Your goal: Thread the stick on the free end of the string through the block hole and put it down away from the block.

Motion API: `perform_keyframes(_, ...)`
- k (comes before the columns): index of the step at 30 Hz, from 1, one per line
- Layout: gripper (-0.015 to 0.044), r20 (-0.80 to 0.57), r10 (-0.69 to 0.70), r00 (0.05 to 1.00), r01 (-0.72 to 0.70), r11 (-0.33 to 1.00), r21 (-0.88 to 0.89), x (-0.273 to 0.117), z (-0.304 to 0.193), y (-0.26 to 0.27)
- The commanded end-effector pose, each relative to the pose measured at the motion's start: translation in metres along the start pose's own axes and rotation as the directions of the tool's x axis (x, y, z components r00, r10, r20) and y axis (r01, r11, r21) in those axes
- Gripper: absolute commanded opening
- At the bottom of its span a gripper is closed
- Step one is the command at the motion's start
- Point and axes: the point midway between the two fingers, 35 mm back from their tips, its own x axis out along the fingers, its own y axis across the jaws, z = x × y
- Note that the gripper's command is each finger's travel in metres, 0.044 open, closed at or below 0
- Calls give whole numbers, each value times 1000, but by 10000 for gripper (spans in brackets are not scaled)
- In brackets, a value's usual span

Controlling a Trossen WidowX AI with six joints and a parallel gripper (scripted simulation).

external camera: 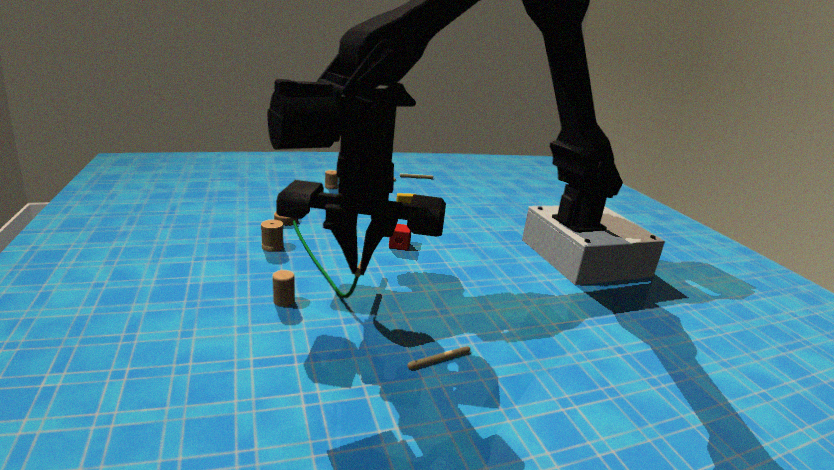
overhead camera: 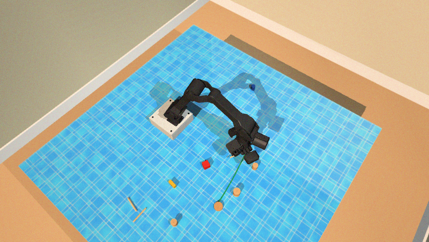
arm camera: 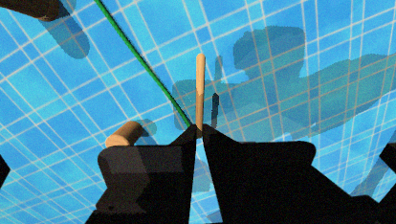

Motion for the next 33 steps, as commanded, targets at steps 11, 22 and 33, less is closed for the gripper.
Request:
perform_keyframes(11,0,-3,-2,1000,2,1000,4,11,6,-12)
perform_keyframes(22,0,-2,-3,1000,3,1000,4,20,11,-22)
perform_keyframes(33,0,-3,-4,1000,4,1000,4,28,17,-31)
